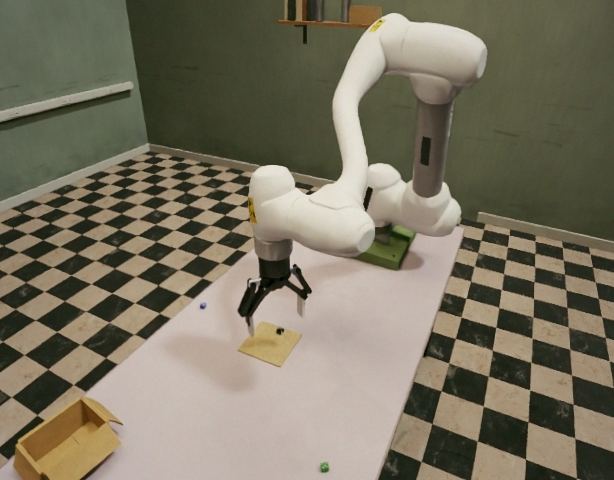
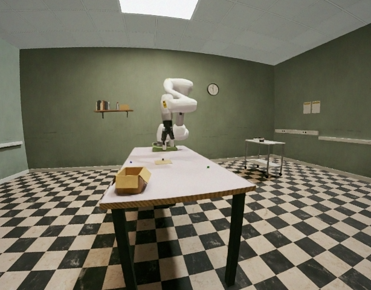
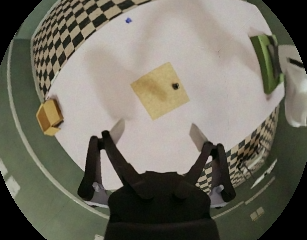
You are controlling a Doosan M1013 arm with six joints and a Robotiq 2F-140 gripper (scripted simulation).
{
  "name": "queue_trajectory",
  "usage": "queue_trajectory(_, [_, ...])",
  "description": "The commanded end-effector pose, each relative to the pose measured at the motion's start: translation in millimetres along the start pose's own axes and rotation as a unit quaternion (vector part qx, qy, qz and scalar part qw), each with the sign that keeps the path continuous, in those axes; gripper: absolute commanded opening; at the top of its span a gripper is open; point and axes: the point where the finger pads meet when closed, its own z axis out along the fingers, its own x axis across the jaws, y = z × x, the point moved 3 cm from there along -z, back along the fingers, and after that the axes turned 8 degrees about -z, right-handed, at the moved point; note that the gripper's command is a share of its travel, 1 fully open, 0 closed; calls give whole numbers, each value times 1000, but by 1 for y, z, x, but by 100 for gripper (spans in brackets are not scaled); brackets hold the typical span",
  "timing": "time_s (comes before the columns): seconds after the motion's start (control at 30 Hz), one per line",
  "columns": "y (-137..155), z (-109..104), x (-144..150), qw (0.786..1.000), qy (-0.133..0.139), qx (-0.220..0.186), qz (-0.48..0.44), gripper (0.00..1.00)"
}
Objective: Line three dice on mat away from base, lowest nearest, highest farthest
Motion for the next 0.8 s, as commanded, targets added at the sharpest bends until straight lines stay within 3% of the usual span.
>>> queue_trajectory(0.0, [27, -1, -19, 996, 0, 7, 87, 100])
queue_trajectory(0.27, [73, 1, -45, 975, -1, 7, 222, 100])
queue_trajectory(0.37, [75, 1, -46, 974, -1, 7, 228, 100])
queue_trajectory(0.43, [99, 2, -57, 955, -1, 7, 295, 100])
queue_trajectory(0.6, [122, 4, -67, 935, -2, 7, 356, 100])
queue_trajectory(0.77, [154, 6, -79, 899, -2, 7, 437, 100])
